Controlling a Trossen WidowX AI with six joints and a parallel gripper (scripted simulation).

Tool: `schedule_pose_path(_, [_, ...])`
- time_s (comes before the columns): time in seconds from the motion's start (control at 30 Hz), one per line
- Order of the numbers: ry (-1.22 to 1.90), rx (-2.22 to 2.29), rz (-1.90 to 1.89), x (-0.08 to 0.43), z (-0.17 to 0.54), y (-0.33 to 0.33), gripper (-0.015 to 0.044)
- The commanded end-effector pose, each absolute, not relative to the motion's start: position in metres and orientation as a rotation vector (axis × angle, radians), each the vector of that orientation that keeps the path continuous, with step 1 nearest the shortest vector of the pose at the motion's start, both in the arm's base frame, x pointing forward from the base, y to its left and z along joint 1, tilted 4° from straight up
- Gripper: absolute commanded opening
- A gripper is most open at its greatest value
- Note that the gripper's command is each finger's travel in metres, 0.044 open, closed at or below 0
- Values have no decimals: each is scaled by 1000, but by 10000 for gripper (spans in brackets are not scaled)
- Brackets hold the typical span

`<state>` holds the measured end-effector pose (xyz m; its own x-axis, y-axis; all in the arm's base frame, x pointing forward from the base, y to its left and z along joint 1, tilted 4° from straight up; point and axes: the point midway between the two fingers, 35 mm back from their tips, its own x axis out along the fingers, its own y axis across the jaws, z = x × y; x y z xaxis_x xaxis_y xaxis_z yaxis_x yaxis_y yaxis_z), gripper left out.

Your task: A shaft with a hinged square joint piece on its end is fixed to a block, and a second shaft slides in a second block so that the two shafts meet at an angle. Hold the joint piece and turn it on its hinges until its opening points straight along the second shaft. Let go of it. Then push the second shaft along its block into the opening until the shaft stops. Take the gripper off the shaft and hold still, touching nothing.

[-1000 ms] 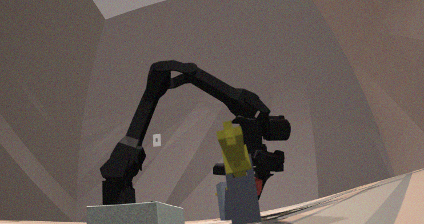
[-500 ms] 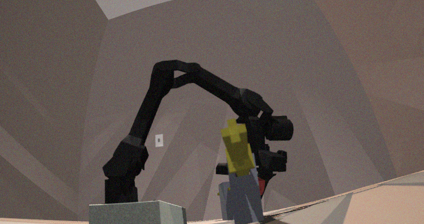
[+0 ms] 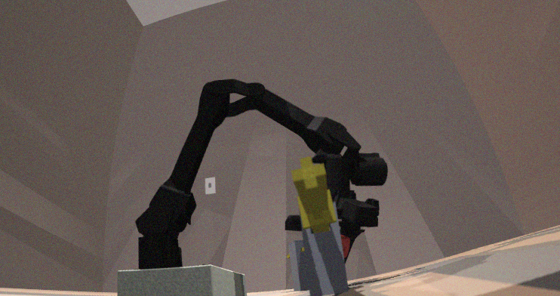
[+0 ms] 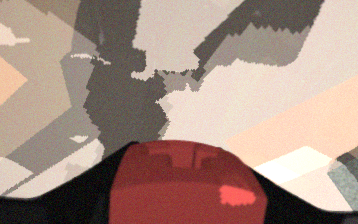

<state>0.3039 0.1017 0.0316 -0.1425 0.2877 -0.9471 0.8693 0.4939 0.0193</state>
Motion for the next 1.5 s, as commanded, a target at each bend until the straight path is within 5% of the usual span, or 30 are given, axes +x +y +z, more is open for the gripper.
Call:
schedule_pose_path(0.0, [1687,1001,-694,304,31,102,182])
schedule_pose_path(0.43, [1686,997,-690,304,32,102,147])
schedule_pose_path(0.63, [1686,997,-690,304,32,102,0])
schedule_pose_path(1.47, [1422,1088,-981,297,38,95,0])
